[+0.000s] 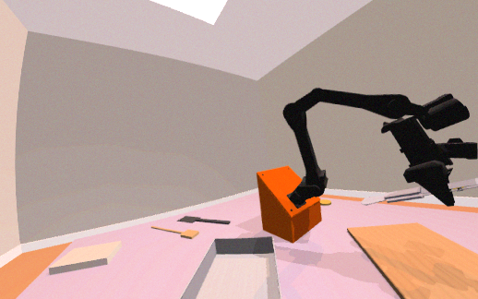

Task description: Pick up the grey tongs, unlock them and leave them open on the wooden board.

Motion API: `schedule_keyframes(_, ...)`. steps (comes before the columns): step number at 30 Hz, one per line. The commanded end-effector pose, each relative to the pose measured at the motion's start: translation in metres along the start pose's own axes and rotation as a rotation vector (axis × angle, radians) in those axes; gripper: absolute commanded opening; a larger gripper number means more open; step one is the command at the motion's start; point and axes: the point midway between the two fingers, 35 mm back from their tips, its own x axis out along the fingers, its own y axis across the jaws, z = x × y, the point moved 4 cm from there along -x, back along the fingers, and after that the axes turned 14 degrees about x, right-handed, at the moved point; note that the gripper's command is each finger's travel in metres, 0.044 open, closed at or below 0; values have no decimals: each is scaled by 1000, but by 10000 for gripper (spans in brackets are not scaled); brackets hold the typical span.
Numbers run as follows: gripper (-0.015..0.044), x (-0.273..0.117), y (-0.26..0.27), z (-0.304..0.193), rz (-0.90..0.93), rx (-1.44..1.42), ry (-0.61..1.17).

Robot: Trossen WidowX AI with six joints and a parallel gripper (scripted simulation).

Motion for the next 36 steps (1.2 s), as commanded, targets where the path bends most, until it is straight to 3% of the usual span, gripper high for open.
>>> schedule_keyframes(1, -150, -3, 3, 0, 15, -26, -80)
schedule_keyframes(20, -150, -19, 8, -11, 63, -20, -397)
schedule_keyframes(36, -150, -32, -8, -37, 50, 119, -523)
